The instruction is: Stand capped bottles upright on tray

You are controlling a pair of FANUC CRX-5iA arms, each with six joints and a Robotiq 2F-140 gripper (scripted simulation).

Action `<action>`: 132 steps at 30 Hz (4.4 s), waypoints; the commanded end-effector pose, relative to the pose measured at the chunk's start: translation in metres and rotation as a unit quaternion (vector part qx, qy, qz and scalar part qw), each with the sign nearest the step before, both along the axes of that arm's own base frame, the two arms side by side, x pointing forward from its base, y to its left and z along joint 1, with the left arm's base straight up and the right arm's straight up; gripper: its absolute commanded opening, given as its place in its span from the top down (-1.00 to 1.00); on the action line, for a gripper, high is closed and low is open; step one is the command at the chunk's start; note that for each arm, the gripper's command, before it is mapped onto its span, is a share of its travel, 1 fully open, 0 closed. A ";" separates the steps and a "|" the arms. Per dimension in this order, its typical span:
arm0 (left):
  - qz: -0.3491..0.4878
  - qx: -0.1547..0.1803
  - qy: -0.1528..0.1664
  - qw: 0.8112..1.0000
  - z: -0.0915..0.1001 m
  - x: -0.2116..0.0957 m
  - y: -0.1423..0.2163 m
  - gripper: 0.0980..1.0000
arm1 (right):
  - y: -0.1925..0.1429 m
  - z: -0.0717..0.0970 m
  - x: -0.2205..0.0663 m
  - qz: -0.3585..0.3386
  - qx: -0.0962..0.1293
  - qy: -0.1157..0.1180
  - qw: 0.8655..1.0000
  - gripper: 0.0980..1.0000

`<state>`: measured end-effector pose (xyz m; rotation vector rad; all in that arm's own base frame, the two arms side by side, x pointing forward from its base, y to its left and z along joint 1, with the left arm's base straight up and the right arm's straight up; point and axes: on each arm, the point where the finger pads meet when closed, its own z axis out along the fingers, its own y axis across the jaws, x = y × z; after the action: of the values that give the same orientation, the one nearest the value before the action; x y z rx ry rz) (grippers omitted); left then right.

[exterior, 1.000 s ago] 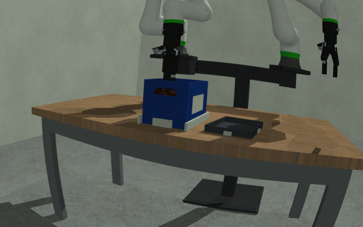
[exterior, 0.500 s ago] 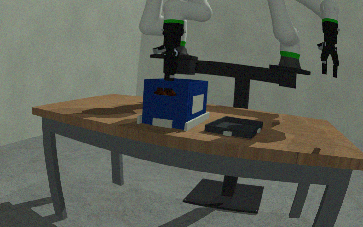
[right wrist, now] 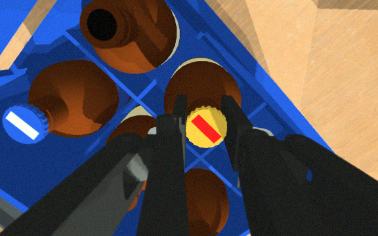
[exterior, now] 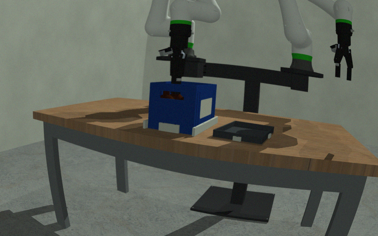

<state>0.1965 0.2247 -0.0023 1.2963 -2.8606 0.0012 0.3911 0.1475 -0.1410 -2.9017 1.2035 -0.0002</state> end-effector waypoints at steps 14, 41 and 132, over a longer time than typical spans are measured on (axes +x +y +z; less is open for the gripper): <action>0.000 0.000 0.000 1.000 0.000 0.000 0.001 -1.00 | 0.000 0.000 0.000 0.000 0.000 0.000 1.000 1.00; 0.000 0.000 0.000 1.000 0.000 0.000 0.001 -1.00 | 0.000 0.000 0.000 0.000 0.000 0.000 1.000 1.00; 0.000 0.000 0.000 1.000 0.000 0.000 0.001 -1.00 | 0.000 0.180 0.001 0.000 0.000 -0.001 1.000 1.00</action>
<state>0.1965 0.2247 -0.0023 1.2963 -2.8606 0.0012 0.3912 0.1474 0.0377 -2.9019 1.2035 -0.0002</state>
